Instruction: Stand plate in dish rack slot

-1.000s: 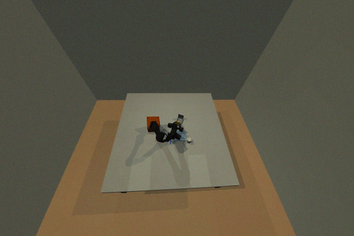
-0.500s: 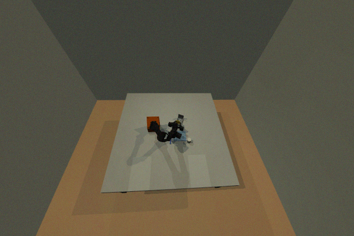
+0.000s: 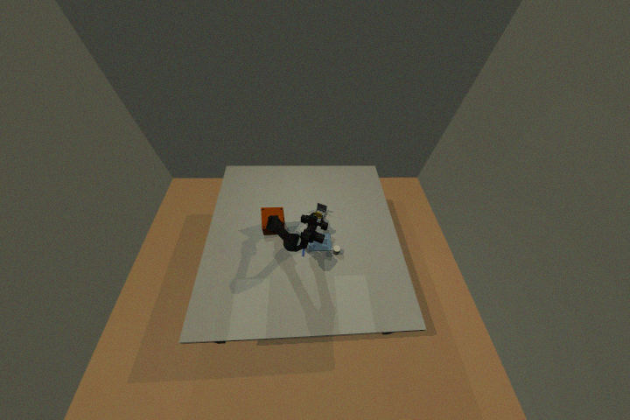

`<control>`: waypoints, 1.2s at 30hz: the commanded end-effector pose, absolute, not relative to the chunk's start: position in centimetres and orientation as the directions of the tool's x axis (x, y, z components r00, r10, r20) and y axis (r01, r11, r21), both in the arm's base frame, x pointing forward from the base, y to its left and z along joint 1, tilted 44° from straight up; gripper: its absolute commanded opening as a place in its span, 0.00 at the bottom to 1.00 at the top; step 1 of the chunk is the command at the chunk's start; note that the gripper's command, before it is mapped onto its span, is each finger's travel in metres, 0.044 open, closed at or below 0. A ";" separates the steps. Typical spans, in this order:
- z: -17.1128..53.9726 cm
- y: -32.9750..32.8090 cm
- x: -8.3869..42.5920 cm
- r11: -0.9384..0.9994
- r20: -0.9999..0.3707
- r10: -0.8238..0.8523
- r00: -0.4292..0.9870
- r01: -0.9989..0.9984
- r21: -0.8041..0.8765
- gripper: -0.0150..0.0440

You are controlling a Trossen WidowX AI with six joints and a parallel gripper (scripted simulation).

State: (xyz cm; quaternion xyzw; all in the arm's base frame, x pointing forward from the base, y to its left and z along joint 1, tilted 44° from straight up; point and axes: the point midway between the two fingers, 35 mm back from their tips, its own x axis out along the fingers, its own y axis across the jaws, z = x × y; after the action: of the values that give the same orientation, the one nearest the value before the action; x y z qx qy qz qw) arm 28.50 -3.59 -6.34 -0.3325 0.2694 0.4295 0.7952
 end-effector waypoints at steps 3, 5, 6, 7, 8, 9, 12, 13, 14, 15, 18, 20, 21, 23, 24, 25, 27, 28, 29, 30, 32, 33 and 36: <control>-7.1 -3.8 28.6 0.410 -0.715 0.504 0.485 -0.863 -0.296 0.25; -8.2 -4.7 28.5 0.409 -0.715 0.505 0.484 -0.863 -0.295 0.25; -8.3 -4.8 28.5 0.409 -0.715 0.505 0.484 -0.863 -0.295 0.25; -8.3 -4.8 28.5 0.409 -0.715 0.505 0.484 -0.863 -0.295 0.25; -8.3 -4.8 28.5 0.409 -0.715 0.505 0.484 -0.863 -0.295 0.25; -8.3 -4.7 28.5 0.411 -0.716 0.504 0.483 -0.864 -0.293 0.25; -8.1 -4.5 28.3 0.416 -0.721 0.502 0.478 -0.864 -0.284 0.25; -8.1 -4.5 28.3 0.416 -0.721 0.502 0.478 -0.864 -0.284 0.25; -8.1 -4.5 28.3 0.416 -0.721 0.502 0.478 -0.864 -0.284 0.25; -8.1 -4.5 28.3 0.416 -0.721 0.502 0.478 -0.864 -0.284 0.25; -8.1 -4.5 28.3 0.416 -0.721 0.502 0.478 -0.864 -0.284 0.25; -8.1 -4.5 28.3 0.416 -0.721 0.502 0.478 -0.864 -0.284 0.25; -8.1 -4.5 28.3 0.414 -0.720 0.502 0.479 -0.864 -0.285 0.30; -8.1 -4.5 28.3 0.413 -0.720 0.502 0.479 -0.864 -0.287 0.39; -8.1 -4.5 28.3 0.413 -0.720 0.502 0.479 -0.864 -0.287 0.43; -8.1 -4.5 28.3 0.413 -0.720 0.502 0.479 -0.864 -0.287 0.48; -8.1 -4.5 28.3 0.413 -0.720 0.502 0.479 -0.864 -0.287 0.57; -8.1 -4.5 28.3 0.413 -0.720 0.502 0.479 -0.864 -0.287 0.61; -8.1 -4.5 28.3 0.413 -0.720 0.502 0.479 -0.864 -0.287 0.65; -8.1 -4.5 28.3 0.413 -0.720 0.502 0.479 -0.864 -0.287 0.70; -8.1 -4.5 28.3 0.413 -0.720 0.502 0.479 -0.864 -0.287 0.79; -8.1 -4.5 28.3 0.413 -0.720 0.502 0.479 -0.864 -0.287 0.83; -8.1 -4.5 28.3 0.413 -0.720 0.502 0.479 -0.864 -0.287 0.93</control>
State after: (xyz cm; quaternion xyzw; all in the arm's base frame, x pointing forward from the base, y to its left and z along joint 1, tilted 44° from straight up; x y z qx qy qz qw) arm 28.31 -4.52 -8.06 -0.3293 0.2751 0.4301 0.7943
